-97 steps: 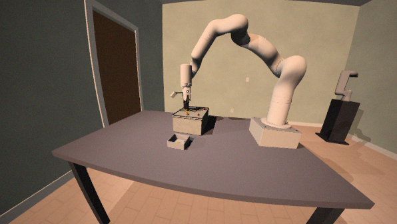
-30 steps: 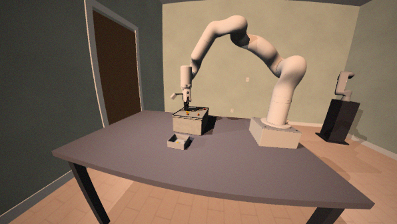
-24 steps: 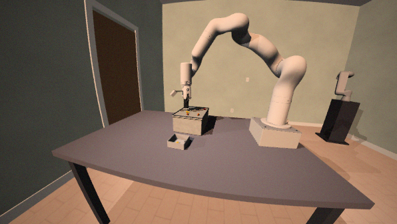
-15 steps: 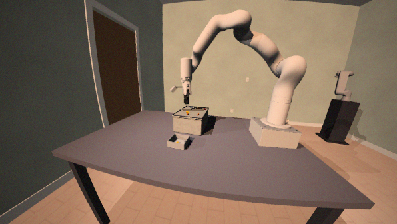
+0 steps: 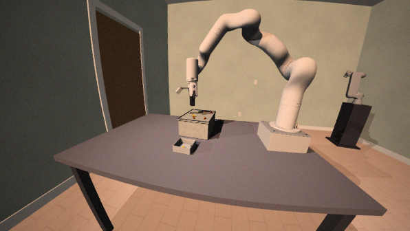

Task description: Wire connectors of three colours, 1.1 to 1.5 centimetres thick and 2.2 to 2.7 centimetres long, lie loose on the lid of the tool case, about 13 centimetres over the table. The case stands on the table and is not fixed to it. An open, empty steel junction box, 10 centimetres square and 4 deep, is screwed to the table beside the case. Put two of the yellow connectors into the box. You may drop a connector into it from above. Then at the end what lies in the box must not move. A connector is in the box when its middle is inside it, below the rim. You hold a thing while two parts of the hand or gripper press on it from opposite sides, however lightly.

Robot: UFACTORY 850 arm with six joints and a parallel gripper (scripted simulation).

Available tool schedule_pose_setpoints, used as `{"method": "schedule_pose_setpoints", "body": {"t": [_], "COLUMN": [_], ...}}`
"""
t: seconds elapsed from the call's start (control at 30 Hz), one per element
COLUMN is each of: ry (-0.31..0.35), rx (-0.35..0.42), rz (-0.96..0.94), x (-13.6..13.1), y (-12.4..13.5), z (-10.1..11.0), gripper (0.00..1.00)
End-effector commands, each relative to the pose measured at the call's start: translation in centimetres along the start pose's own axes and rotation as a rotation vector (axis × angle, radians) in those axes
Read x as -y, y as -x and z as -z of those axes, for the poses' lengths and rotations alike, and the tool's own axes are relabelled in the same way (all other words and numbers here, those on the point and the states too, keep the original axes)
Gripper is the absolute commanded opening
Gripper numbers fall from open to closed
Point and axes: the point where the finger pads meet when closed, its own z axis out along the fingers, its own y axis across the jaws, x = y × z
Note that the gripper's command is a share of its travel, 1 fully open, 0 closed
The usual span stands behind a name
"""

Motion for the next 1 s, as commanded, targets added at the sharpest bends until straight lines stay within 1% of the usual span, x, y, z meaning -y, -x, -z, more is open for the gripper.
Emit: {"method": "schedule_pose_setpoints", "body": {"t": [0.0,0.17,0.37,0.43,0.63,0.93,0.97], "ry": [0.002,0.002,0.002,0.002,0.002,0.002,0.002], "rx": [-0.002,-0.002,-0.002,-0.002,-0.002,-0.002,-0.002], "rz": [0.0,0.0,0.0,0.0,0.0,0.0,0.0], "x": [0.0,0.6,2.9,2.9,6.9,14.5,14.5], "y": [-0.1,-0.3,-1.2,-1.2,-2.8,-5.7,-5.7], "z": [0.1,0.1,0.1,0.1,0.1,0.1,0.1], "gripper": [0.02,0.02,0.02,0.02,0.02,0.02,0.02]}}
